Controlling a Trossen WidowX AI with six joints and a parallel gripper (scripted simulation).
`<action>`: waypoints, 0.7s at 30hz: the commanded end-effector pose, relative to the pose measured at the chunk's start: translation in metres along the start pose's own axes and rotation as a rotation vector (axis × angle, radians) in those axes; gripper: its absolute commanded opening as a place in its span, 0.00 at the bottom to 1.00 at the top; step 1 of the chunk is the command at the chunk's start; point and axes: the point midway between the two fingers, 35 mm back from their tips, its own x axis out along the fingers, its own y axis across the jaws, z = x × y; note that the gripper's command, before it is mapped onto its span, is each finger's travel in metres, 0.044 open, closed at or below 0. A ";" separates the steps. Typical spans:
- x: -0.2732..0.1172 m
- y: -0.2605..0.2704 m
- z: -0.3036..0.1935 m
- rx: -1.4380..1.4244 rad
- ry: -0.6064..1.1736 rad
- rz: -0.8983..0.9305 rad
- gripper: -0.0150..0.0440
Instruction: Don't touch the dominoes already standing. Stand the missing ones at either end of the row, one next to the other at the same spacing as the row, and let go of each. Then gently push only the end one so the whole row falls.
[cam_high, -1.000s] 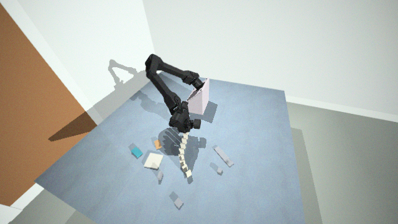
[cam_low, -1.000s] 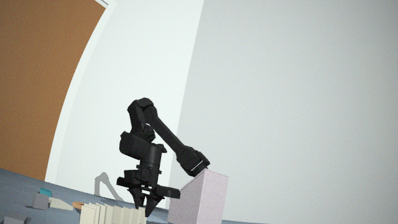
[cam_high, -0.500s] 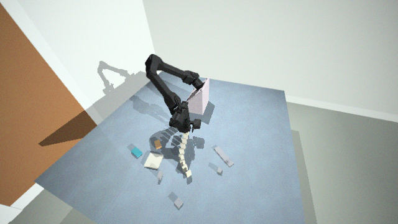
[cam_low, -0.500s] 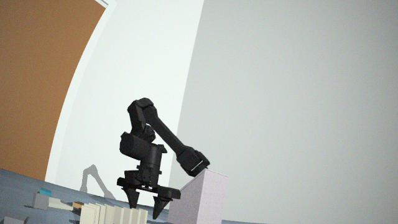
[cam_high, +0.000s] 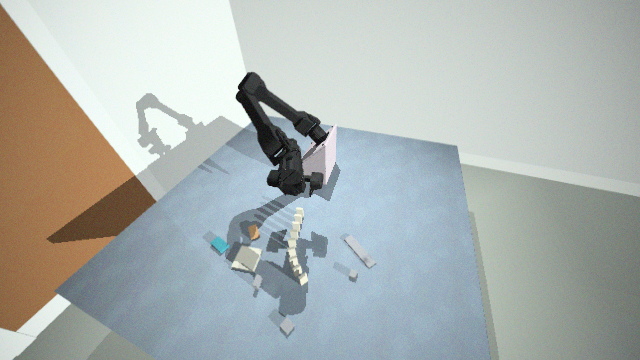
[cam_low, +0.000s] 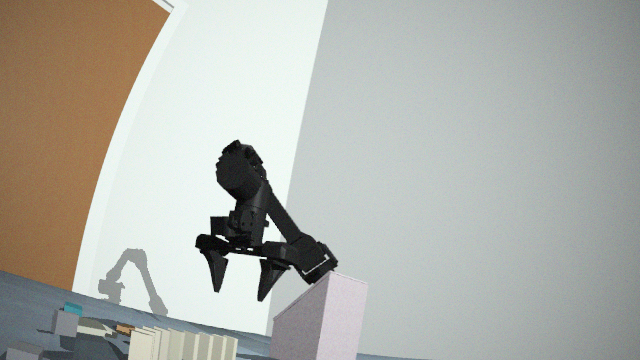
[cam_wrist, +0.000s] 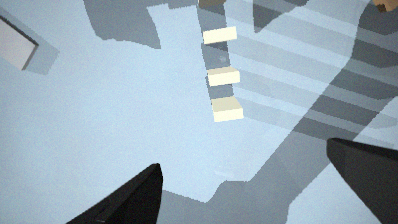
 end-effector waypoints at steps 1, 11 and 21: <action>-0.034 -0.002 -0.003 0.012 -0.006 0.003 1.00; -0.009 -0.002 -0.014 0.584 -0.005 0.004 0.69; 0.029 -0.002 -0.039 1.562 -0.007 0.000 0.25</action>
